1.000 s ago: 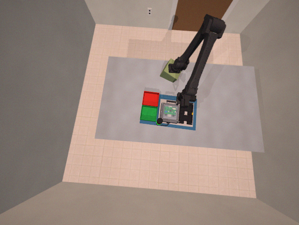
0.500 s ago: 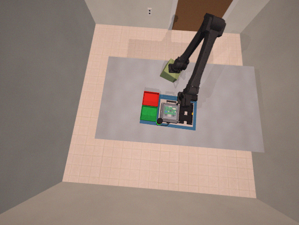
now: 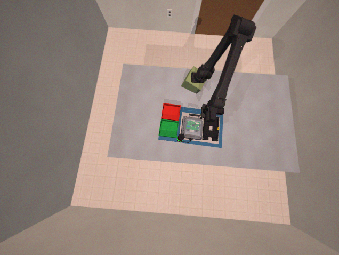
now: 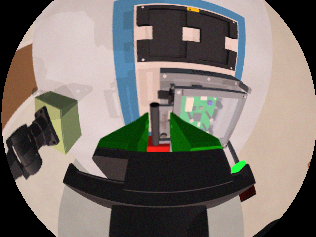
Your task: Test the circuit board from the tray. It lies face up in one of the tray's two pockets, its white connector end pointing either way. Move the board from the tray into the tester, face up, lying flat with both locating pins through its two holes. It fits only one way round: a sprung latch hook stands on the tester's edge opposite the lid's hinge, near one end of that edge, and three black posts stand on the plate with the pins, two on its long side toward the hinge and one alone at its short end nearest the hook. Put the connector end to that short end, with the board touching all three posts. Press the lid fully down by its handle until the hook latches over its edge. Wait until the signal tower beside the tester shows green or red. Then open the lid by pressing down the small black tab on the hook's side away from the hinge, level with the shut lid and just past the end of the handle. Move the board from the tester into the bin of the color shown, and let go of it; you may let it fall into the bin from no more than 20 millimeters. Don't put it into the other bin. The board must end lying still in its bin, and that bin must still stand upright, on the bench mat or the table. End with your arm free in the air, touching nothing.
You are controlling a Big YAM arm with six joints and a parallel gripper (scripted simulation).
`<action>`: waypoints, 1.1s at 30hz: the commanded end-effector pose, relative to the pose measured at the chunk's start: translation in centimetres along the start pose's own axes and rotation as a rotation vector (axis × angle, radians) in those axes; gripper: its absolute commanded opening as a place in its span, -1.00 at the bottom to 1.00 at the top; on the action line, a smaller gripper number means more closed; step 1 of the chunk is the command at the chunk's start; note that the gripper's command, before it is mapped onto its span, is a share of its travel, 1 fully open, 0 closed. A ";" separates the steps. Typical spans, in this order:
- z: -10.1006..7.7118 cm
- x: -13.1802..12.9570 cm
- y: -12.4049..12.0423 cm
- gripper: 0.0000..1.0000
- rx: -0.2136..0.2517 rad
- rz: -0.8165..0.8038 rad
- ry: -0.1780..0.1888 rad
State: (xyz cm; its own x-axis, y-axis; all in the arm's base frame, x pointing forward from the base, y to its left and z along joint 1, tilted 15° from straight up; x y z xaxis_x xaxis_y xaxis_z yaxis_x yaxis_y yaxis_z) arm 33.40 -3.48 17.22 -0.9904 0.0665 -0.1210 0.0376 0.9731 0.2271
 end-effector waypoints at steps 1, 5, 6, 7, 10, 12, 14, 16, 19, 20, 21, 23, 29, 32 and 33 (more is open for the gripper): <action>-2.3 -1.9 0.4 -0.49 0.002 -0.024 -0.057; -2.3 -1.9 0.4 -0.49 0.002 -0.024 -0.057; -2.3 -1.9 0.4 -0.49 0.002 -0.024 -0.057; -2.3 -1.9 0.4 -0.49 0.002 -0.024 -0.057; -2.3 -1.9 0.4 -0.49 0.002 -0.024 -0.057; -2.3 -1.9 0.4 -0.49 0.002 -0.024 -0.057; -2.3 -1.9 0.4 -0.49 0.002 -0.024 -0.057; -2.3 -1.9 0.4 -0.49 0.002 -0.024 -0.057; -2.3 -1.9 0.4 -0.49 0.002 -0.024 -0.057; -2.3 -1.9 0.4 -0.49 0.002 -0.024 -0.057; -2.3 -1.9 0.4 -0.49 0.002 -0.024 -0.057; -2.3 -1.9 0.4 -0.49 0.002 -0.024 -0.057; -2.3 -1.9 0.3 -0.49 0.003 -0.023 -0.056; -1.9 -1.2 -0.4 -0.49 0.002 -0.009 -0.043; -1.5 -0.8 -0.7 -0.49 0.000 -0.006 -0.033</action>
Point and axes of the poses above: the point where the finger pads meet when closed, its own z axis out along the fingers, its own x axis across the jaws, y = z × x, the point moved 8 cm from there along -z, back along the fingers, and after that the axes turned 8 degrees about -z, right-handed, at the moved point
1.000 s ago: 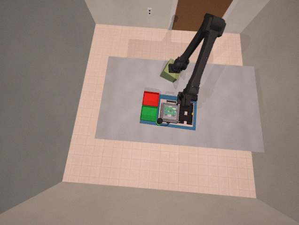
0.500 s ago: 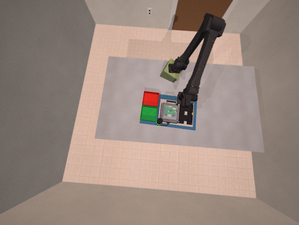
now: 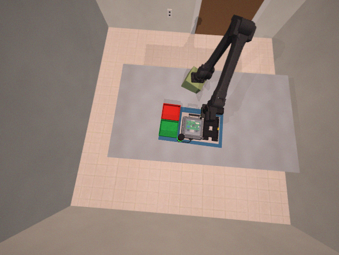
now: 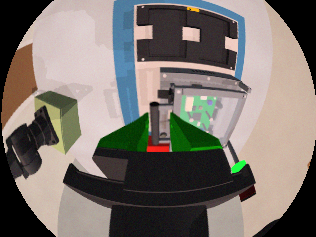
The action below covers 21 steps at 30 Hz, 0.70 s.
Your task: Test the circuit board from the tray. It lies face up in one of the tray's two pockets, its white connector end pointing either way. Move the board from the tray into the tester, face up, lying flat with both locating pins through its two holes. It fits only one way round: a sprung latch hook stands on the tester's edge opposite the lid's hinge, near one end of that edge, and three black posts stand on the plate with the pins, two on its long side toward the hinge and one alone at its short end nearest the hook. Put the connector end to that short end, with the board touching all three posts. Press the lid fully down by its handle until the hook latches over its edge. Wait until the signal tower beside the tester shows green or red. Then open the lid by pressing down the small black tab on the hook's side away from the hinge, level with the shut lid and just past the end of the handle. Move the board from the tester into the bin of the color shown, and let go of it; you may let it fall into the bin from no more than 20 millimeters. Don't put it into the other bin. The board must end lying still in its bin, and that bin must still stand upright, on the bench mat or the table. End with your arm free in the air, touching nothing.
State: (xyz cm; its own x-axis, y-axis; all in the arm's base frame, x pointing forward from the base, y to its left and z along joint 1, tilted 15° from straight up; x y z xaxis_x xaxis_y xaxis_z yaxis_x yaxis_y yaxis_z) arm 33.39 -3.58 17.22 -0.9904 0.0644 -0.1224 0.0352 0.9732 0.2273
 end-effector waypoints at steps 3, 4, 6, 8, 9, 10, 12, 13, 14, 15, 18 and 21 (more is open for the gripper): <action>-0.5 0.2 -1.1 -0.49 -0.003 0.003 -0.003; -0.5 0.2 -1.1 -0.49 -0.003 0.003 -0.003; -0.3 0.5 -1.8 -0.49 -0.004 0.005 0.005; -0.1 0.7 -2.6 -0.49 -0.005 0.007 0.011; -0.1 0.8 -3.0 -0.49 -0.005 0.007 0.010; -0.1 0.9 -3.4 -0.49 -0.005 0.007 0.009; -0.2 1.2 -4.2 -0.49 -0.005 0.006 0.005; -0.2 1.3 -4.5 -0.49 -0.005 0.006 0.004; -0.2 1.4 -4.9 -0.49 -0.005 0.005 0.004; -0.3 1.4 -5.2 -0.49 -0.005 0.005 0.003; -0.4 1.6 -5.8 -0.49 -0.004 0.004 -0.001; -0.4 1.7 -5.9 -0.49 -0.003 0.004 -0.002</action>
Point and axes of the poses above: the point where the finger pads meet when closed, its own z axis out along the fingers, its own x axis across the jaws, y = z × x, the point moved 8 cm from there along -z, back along the fingers, and after that the axes turned 8 degrees about -z, right-handed, at the moved point
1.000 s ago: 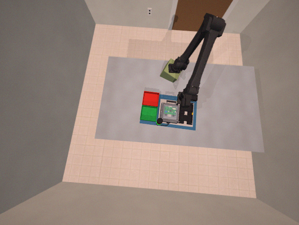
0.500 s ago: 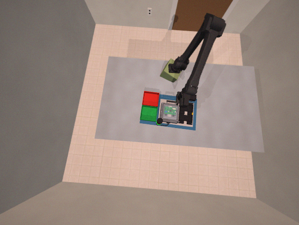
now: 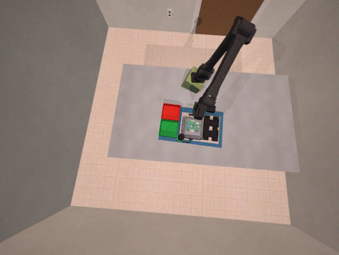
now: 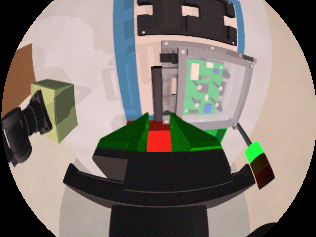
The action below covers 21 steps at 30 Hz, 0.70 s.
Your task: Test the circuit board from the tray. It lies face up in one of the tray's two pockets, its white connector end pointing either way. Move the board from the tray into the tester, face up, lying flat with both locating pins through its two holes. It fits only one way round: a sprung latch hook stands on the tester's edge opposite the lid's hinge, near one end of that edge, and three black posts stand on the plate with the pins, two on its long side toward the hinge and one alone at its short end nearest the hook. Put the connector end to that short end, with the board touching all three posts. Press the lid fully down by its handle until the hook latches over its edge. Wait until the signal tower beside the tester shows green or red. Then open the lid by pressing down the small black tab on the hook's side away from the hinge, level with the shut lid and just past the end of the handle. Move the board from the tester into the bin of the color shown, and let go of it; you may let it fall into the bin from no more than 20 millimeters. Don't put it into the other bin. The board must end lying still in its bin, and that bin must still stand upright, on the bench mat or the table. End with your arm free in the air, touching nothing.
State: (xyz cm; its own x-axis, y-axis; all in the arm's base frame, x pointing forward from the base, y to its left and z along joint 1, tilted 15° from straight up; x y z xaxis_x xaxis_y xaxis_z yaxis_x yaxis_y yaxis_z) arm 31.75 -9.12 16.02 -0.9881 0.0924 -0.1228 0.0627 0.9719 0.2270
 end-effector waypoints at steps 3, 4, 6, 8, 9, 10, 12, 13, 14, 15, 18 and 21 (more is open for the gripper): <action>0.1 0.2 0.2 -0.49 -0.008 -0.040 0.010; 0.1 0.2 0.1 -0.49 -0.008 -0.038 0.010; 0.1 0.2 0.1 -0.49 -0.008 -0.039 0.009; 0.3 0.0 0.1 -0.49 -0.007 -0.042 0.006; 0.4 -0.1 0.2 -0.49 -0.006 -0.044 0.001; 0.5 -0.2 0.2 -0.49 -0.005 -0.046 -0.001; 0.7 -0.2 0.3 -0.49 -0.005 -0.042 -0.001; 0.8 -0.2 0.3 -0.49 -0.005 -0.039 -0.001; 1.0 -0.2 0.3 -0.49 -0.006 -0.034 0.000; 1.2 -0.2 0.3 -0.49 -0.006 -0.028 0.001; 0.5 -0.1 0.1 -0.49 0.002 -0.023 -0.025; 1.9 -0.2 0.3 -0.49 -0.006 -0.029 0.002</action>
Point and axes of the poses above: the point where the finger pads meet when closed, its own z axis out along the fingers, its own x axis across the jaws, y = z × x, the point moved 8 cm from there along -z, back along the fingers, and after that the axes turned 8 degrees about -z, right-handed, at the moved point
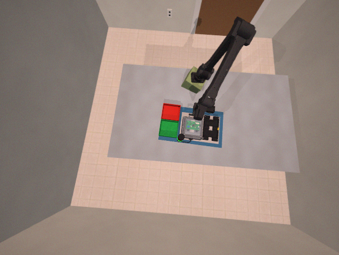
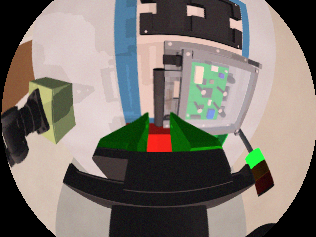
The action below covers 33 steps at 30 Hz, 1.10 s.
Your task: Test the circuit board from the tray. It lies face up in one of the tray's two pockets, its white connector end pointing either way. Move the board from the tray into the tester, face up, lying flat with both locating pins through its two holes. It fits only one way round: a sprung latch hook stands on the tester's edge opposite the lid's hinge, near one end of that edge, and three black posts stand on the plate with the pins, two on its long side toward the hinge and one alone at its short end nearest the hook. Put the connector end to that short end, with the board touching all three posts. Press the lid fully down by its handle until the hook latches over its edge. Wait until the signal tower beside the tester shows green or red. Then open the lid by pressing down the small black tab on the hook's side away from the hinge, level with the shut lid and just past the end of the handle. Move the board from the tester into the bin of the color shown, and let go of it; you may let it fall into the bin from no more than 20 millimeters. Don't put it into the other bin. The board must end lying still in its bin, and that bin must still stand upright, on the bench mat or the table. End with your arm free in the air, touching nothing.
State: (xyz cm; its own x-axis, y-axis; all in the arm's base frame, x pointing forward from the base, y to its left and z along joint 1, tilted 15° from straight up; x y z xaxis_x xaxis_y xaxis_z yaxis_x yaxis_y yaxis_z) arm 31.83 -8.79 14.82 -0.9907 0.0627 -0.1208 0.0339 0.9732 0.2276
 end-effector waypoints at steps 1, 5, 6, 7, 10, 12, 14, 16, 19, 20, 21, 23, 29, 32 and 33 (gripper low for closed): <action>0.8 -0.3 0.3 -0.49 -0.001 0.000 -0.007; 1.1 -0.2 0.1 -0.49 0.001 0.005 -0.013; 0.9 -0.3 0.1 -0.49 0.004 0.003 -0.023; 0.8 -0.3 0.2 -0.49 0.005 0.000 -0.027; 1.2 -0.3 0.2 -0.49 0.002 0.000 -0.019; 1.2 -0.3 0.2 -0.49 0.002 0.000 -0.019; 1.2 -0.3 0.2 -0.49 0.003 -0.002 -0.019; 1.2 -0.3 0.2 -0.49 0.003 -0.002 -0.019; 1.2 -0.3 0.2 -0.49 0.003 -0.002 -0.019; 1.2 -0.3 0.2 -0.49 0.003 -0.002 -0.019; 1.2 -0.3 0.2 -0.49 0.003 -0.002 -0.019; 1.2 -0.3 0.2 -0.49 0.003 -0.002 -0.019; 1.2 -0.3 0.2 -0.49 0.003 -0.002 -0.019; 1.2 -0.3 0.2 -0.49 0.003 -0.002 -0.019; 1.2 -0.3 0.2 -0.49 0.002 -0.002 -0.018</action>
State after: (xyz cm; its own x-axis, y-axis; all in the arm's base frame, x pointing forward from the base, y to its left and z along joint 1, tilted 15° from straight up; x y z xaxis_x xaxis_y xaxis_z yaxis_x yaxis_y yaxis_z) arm 32.01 -8.55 13.68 -0.9902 0.0640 -0.1242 0.0344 0.9733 0.2271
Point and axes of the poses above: the point where the finger pads meet when closed, its own z axis out along the fingers, its own x axis across the jaws, y = z × x, the point moved 8 cm from there along -z, back along the fingers, and after that the axes turned 8 degrees about -z, right-handed, at the moved point
